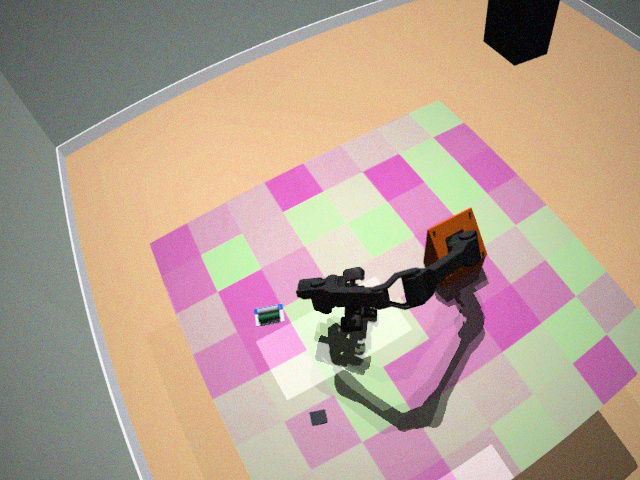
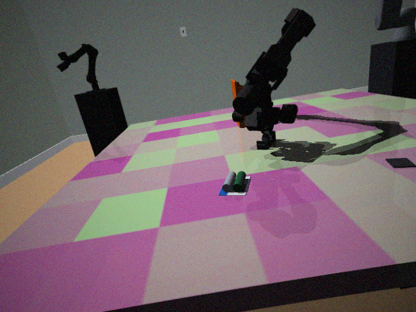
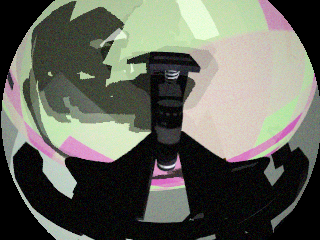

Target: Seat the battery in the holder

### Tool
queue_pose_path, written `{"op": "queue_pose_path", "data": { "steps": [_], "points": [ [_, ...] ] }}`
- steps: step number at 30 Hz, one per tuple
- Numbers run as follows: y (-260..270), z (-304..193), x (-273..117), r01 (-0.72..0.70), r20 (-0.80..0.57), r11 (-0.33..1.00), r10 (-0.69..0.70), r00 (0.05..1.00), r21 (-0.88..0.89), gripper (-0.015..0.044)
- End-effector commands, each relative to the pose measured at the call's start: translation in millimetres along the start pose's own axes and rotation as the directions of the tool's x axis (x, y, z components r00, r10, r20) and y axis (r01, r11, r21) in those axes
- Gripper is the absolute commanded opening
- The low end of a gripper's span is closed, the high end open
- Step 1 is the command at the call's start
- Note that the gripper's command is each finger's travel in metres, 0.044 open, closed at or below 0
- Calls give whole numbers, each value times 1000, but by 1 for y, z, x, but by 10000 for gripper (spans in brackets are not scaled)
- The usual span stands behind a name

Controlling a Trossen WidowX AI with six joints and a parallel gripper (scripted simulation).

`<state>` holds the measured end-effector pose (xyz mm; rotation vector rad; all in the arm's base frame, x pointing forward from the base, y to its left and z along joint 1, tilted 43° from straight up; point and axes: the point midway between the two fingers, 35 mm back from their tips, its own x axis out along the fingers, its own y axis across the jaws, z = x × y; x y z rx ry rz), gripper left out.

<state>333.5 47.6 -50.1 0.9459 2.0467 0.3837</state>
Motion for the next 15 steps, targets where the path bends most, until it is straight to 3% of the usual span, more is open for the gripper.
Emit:
{"op": "queue_pose_path", "data": {
  "steps": [1, 15],
  "points": [
    [0, 2, 0, 0, -17, 1000, 0, 1000, -8, 60],
    [1, 5, 3, -1, -87, 1000, 0, 996, -12, 60]
  ]
}}
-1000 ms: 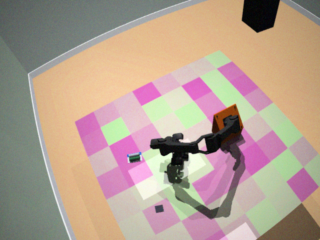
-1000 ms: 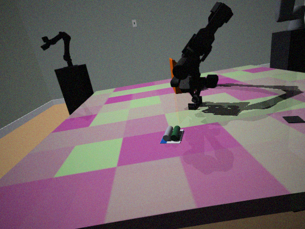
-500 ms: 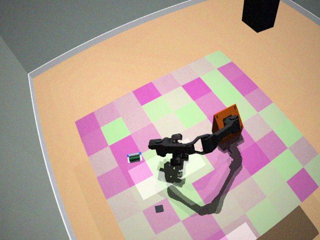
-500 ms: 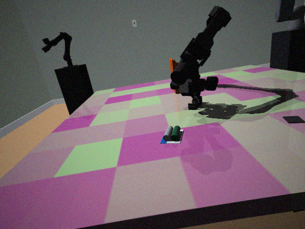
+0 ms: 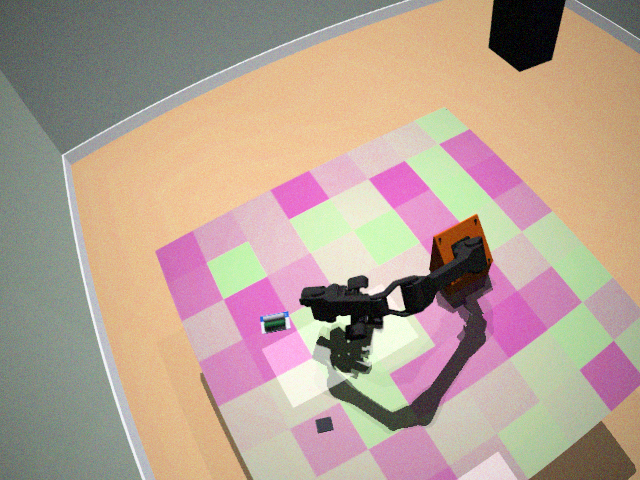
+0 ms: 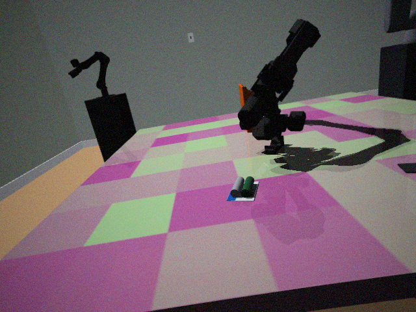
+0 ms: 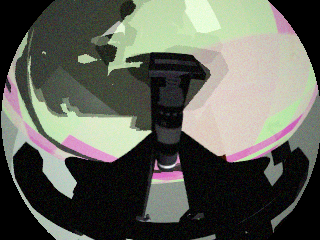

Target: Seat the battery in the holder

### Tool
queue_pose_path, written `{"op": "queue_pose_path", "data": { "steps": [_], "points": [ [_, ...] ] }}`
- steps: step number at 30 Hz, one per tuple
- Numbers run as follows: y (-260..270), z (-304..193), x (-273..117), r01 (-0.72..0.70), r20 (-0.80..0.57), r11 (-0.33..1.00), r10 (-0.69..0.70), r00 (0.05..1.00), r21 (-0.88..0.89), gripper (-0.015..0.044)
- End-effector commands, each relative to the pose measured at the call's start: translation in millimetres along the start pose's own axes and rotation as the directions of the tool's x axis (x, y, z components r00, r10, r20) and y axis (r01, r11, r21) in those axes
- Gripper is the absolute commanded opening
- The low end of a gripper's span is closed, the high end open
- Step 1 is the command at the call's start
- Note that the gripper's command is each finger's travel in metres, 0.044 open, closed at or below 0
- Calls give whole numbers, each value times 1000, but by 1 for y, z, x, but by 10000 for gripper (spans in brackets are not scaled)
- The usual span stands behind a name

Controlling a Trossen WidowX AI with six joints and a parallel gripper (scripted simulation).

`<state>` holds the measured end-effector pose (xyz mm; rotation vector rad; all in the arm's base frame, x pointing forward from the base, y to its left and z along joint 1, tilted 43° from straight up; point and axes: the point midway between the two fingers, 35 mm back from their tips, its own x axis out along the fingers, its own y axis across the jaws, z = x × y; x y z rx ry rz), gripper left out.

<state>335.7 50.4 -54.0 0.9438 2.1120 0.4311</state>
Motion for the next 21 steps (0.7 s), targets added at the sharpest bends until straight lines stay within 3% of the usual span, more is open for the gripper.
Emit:
{"op": "queue_pose_path", "data": {
  "steps": [1, 21],
  "points": [
    [0, 1, 0, 2, -15, 1000, -2, 1000, -7, 60],
    [0, 10, -3, 3, -15, 1000, -3, 1000, -8, 60]
  ]
}}
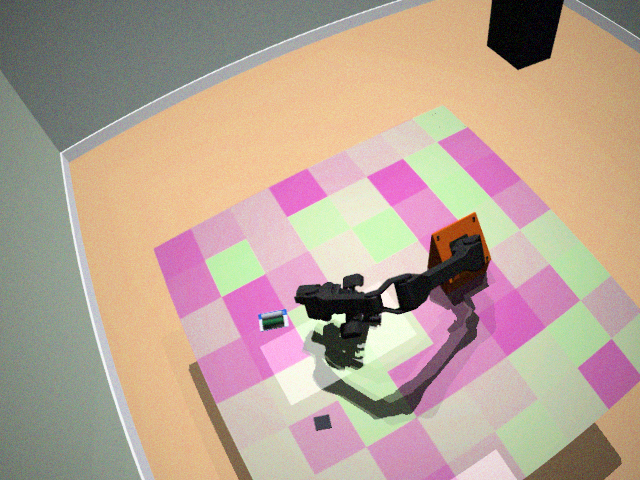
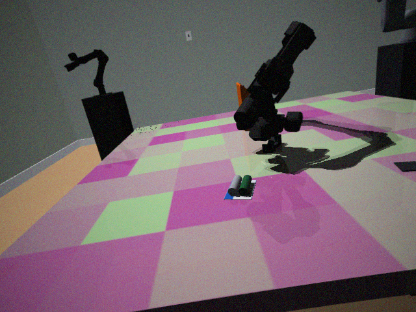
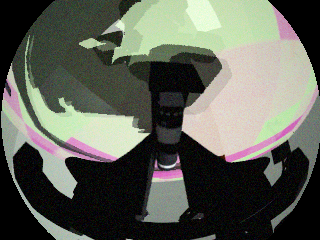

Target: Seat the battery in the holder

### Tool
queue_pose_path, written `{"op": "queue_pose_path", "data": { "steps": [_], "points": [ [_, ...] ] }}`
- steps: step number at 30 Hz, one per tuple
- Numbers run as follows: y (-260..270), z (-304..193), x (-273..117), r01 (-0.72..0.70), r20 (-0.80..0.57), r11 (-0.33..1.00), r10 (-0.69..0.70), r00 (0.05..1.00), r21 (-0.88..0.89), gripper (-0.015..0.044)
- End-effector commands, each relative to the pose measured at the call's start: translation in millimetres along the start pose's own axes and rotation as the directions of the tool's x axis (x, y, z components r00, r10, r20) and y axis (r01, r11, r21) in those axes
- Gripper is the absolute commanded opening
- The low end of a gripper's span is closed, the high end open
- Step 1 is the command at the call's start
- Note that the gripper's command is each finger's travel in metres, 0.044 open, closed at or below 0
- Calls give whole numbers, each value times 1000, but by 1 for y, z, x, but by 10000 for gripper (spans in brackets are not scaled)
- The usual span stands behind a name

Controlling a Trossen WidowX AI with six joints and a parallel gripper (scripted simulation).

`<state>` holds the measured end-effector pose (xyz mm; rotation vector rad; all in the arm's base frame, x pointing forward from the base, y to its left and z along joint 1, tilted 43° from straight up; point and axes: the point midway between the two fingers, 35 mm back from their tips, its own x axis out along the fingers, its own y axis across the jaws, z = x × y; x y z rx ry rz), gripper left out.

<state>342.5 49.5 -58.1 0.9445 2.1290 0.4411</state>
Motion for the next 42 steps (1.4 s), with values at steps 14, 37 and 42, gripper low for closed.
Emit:
{"op": "queue_pose_path", "data": {
  "steps": [14, 37, 42],
  "points": [
    [0, 9, -5, 5, 4, 1000, -5, 1000, -8, 60],
    [-1, 13, -4, 21, 63, 1000, -20, 998, -3, 60],
    [-1, 14, -3, 25, 82, 1000, -25, 996, -1, 60]
  ]
}}
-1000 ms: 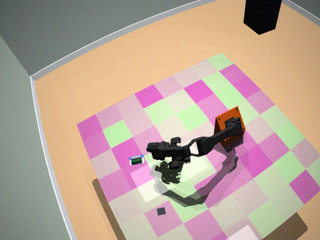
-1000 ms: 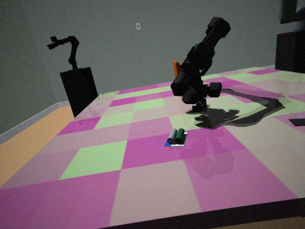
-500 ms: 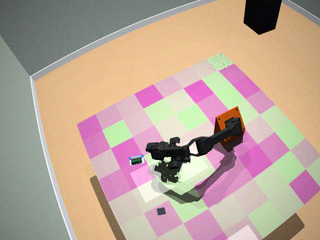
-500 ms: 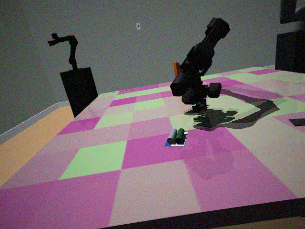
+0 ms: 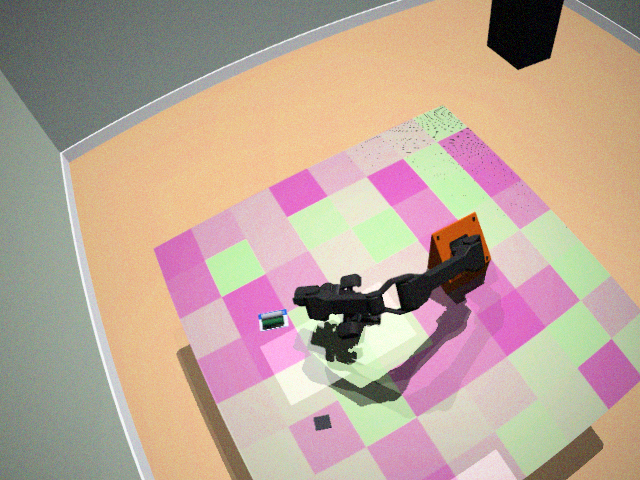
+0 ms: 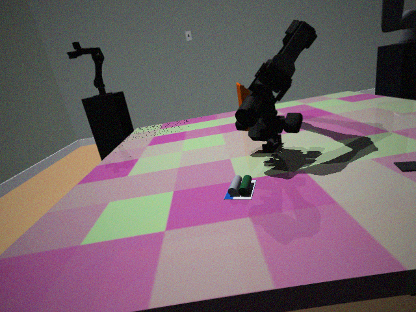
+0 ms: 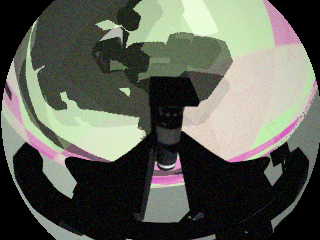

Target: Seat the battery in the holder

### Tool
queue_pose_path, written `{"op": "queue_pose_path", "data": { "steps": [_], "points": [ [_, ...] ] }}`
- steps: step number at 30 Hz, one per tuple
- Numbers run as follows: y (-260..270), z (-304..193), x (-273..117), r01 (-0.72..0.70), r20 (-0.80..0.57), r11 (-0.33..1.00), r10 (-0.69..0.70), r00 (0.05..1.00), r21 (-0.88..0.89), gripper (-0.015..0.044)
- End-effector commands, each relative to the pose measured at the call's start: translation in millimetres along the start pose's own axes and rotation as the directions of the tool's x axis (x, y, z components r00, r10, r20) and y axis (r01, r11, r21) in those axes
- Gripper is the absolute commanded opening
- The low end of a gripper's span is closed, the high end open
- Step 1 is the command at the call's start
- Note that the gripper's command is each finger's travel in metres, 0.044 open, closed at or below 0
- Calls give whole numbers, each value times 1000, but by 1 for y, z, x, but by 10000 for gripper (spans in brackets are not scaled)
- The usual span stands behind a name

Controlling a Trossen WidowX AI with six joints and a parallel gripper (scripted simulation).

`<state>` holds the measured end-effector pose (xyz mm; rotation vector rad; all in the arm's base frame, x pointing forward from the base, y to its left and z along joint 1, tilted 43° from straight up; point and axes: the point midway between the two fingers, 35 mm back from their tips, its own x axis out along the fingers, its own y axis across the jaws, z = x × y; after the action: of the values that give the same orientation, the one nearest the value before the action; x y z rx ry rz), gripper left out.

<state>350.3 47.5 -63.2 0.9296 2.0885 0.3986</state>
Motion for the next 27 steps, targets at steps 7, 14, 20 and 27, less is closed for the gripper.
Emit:
{"op": "queue_pose_path", "data": {
  "steps": [7, 14, 20, 27],
  "points": [
    [-1, 4, 1, 14, 55, 1000, -14, 998, -3, 60],
    [-1, 5, 2, 19, 82, 1000, -19, 996, 1, 60],
    [-1, 5, 3, 23, 105, 1000, -24, 994, 4, 60],
    [-2, 4, 4, 28, 131, 1000, -29, 991, 8, 60]
  ]
}}
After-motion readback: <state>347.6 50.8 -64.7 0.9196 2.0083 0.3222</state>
